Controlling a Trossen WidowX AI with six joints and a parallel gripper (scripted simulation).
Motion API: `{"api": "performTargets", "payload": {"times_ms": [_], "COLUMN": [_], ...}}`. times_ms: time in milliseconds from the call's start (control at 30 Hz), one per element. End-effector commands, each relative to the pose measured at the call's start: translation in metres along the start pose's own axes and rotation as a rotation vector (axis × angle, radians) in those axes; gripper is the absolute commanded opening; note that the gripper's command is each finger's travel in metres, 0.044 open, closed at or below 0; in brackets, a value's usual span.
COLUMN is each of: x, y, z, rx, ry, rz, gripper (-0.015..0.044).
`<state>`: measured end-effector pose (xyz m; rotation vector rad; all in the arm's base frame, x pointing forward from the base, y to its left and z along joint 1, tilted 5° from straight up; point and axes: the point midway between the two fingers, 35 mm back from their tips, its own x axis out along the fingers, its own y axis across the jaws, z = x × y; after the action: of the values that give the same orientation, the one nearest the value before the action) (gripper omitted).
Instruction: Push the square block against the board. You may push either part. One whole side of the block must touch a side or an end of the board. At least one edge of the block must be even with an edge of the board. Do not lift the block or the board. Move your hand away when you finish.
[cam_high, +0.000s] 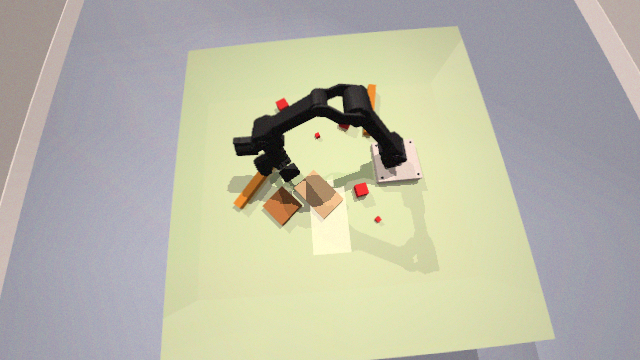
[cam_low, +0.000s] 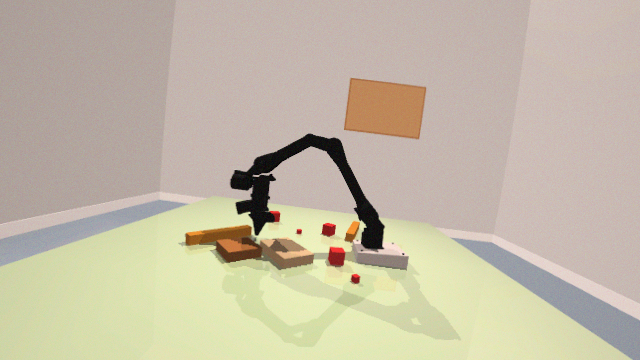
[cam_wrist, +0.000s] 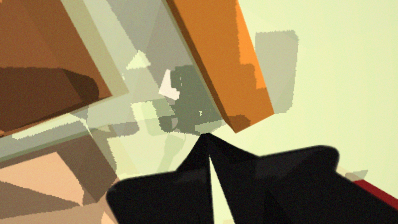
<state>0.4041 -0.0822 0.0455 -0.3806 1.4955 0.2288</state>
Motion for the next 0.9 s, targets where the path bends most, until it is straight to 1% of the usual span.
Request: {"api": "performTargets", "payload": {"times_ms": [0, 567, 633, 700, 733, 867], "x": [0.0, 0.001, -0.011, -0.041, -0.051, -0.054], "y": [-0.001, 0.0, 0.0, 0.0, 0.0, 0.0], "z": [-0.007, -0.033, -0.028, -0.028, -0.028, -0.028], "rx": [-0.004, -0.004, -0.001, -0.003, -0.004, -0.004], "ry": [-0.002, 0.001, 0.003, 0.001, 0.0, 0.0], "rz": [-0.004, -0.004, -0.002, -0.004, -0.004, -0.004], "gripper": [0.0, 0.0, 0.0, 0.0, 0.0, 0.0]}}
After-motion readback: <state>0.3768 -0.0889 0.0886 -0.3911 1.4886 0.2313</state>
